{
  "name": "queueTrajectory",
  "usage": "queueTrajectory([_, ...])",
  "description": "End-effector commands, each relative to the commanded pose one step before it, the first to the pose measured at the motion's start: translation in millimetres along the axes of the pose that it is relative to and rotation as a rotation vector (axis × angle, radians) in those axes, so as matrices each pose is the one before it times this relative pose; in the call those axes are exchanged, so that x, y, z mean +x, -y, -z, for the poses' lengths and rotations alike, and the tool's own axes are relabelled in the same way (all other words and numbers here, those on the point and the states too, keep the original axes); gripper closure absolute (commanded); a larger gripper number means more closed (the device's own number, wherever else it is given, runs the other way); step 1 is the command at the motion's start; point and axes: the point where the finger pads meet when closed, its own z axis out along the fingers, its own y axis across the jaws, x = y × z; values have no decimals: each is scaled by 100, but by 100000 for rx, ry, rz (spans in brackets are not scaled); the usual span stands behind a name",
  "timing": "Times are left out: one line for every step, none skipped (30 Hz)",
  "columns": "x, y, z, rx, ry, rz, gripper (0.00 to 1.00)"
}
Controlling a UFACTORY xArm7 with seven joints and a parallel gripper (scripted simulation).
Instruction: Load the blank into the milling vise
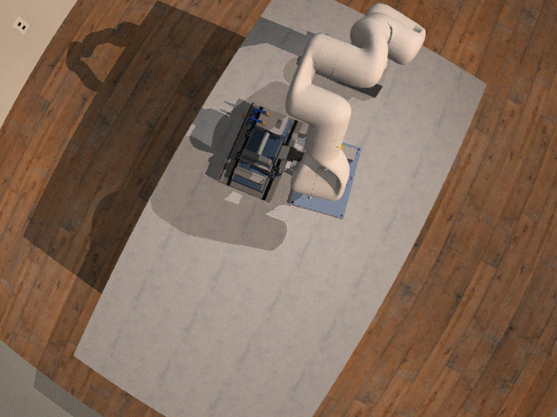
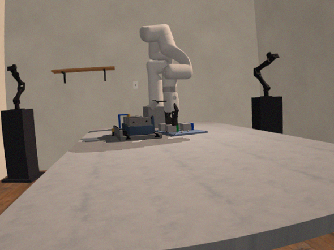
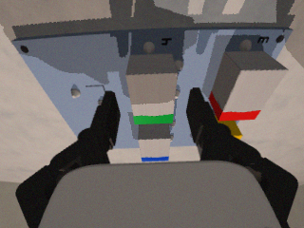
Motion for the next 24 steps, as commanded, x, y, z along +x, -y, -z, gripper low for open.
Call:
queueTrajectory([31, 143, 211, 322, -83, -2, 25])
queueTrajectory([0, 0, 35, 0, 0, 0, 25])
queueTrajectory([0, 0, 35, 0, 0, 0, 25])
queueTrajectory([0, 0, 35, 0, 0, 0, 25])
queueTrajectory([0, 0, 35, 0, 0, 0, 25])
queueTrajectory([0, 0, 35, 0, 0, 0, 25])
queueTrajectory([0, 0, 35, 0, 0, 0, 25])
queueTrajectory([0, 0, 35, 0, 0, 0, 25])
queueTrajectory([0, 0, 0, 0, 0, 0, 25])
queueTrajectory([0, 0, 0, 0, 0, 0, 25])
queueTrajectory([0, 0, 0, 0, 0, 0, 25])
queueTrajectory([0, 0, 0, 0, 0, 0, 25])
queueTrajectory([0, 0, 0, 0, 0, 0, 25])
queueTrajectory([0, 0, 0, 0, 0, 0, 25])
queueTrajectory([0, 0, 0, 0, 0, 0, 25])
queueTrajectory([0, 1, 8, 1, -1, 0, 25])
queueTrajectory([0, 0, 18, 0, 0, 0, 25])
queueTrajectory([0, 0, 18, 0, 0, 0, 25])
queueTrajectory([0, 0, 18, 0, 0, 0, 25])
queueTrajectory([0, 0, 18, 0, 0, 0, 25])
queueTrajectory([0, 0, 18, 0, 0, 0, 25])
queueTrajectory([0, 0, 18, 0, 0, 0, 25])
queueTrajectory([0, 0, 18, 0, 0, 0, 25])
queueTrajectory([0, 0, 18, 0, 0, 0, 25])
